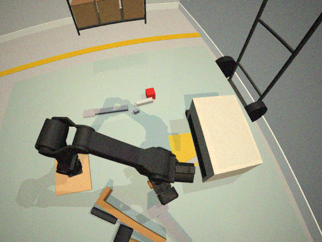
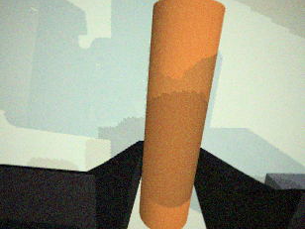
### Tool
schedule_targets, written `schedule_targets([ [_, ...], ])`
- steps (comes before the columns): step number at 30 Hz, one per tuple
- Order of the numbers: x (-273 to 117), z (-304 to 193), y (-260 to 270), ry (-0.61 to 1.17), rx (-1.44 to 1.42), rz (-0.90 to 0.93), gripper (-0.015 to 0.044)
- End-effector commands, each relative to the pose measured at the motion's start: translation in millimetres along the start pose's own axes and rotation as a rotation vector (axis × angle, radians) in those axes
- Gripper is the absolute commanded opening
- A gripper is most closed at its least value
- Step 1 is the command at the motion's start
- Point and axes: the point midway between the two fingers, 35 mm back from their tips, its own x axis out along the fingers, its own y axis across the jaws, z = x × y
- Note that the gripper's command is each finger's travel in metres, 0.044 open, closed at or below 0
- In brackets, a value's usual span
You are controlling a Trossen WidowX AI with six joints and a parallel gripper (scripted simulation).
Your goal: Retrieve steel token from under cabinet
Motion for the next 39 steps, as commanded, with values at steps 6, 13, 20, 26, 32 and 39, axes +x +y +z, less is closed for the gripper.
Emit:
schedule_targets([
  [6,-1,13,0,-0.006,0.002,-0.003,0.0],
  [13,-1,21,-1,-0.006,0.002,-0.003,0.0],
  [20,-1,29,-1,-0.007,0.002,-0.003,0.0],
  [26,-1,35,-1,-0.007,0.002,-0.003,0.0],
  [32,-1,42,-1,-0.008,0.002,-0.003,0.0],
  [39,0,45,2,-0.008,0.002,-0.003,0.0],
])
